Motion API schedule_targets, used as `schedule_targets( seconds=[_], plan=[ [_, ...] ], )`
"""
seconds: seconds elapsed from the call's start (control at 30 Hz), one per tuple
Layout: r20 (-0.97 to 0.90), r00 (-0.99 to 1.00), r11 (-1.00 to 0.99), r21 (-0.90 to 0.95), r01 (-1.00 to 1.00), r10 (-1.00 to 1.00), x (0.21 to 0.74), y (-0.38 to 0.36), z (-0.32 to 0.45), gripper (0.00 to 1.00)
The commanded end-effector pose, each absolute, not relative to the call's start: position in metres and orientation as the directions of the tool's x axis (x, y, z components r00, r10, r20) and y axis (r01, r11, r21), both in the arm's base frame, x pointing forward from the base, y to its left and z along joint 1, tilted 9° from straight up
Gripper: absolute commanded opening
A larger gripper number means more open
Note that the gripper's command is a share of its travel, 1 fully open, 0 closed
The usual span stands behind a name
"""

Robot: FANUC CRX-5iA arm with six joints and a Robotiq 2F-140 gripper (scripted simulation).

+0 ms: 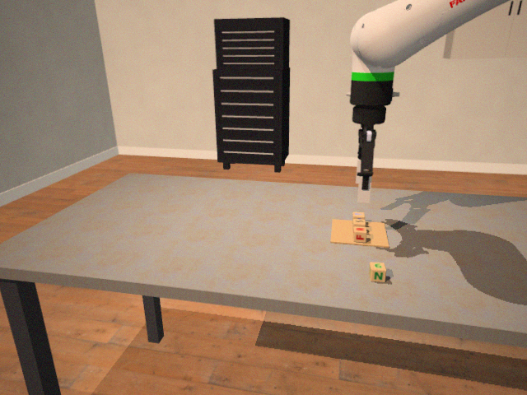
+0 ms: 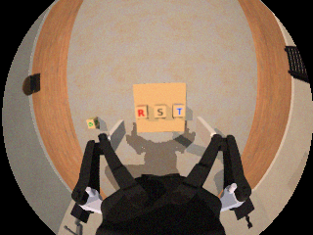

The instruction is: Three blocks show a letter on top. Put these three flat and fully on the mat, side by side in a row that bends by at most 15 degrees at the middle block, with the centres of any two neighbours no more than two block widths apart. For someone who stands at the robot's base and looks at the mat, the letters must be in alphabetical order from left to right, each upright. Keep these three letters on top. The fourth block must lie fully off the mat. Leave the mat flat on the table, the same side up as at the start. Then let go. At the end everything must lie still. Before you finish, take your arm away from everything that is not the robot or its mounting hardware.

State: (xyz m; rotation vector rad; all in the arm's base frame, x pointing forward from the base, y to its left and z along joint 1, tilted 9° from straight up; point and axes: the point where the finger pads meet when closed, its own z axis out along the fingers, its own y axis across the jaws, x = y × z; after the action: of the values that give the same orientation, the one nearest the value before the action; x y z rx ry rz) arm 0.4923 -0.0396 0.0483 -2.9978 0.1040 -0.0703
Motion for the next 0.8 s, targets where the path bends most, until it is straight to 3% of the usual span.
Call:
schedule_targets(
  seconds=[0.0, 0.77],
  plan=[
    [0.042, 0.996, -0.988, -0.142, -0.066, -0.072, 0.492, -0.04, 0.048, 1.0],
    [0.042, 0.996, -0.988, -0.142, -0.066, -0.072, 0.491, -0.044, 0.08, 1.0]
  ],
)
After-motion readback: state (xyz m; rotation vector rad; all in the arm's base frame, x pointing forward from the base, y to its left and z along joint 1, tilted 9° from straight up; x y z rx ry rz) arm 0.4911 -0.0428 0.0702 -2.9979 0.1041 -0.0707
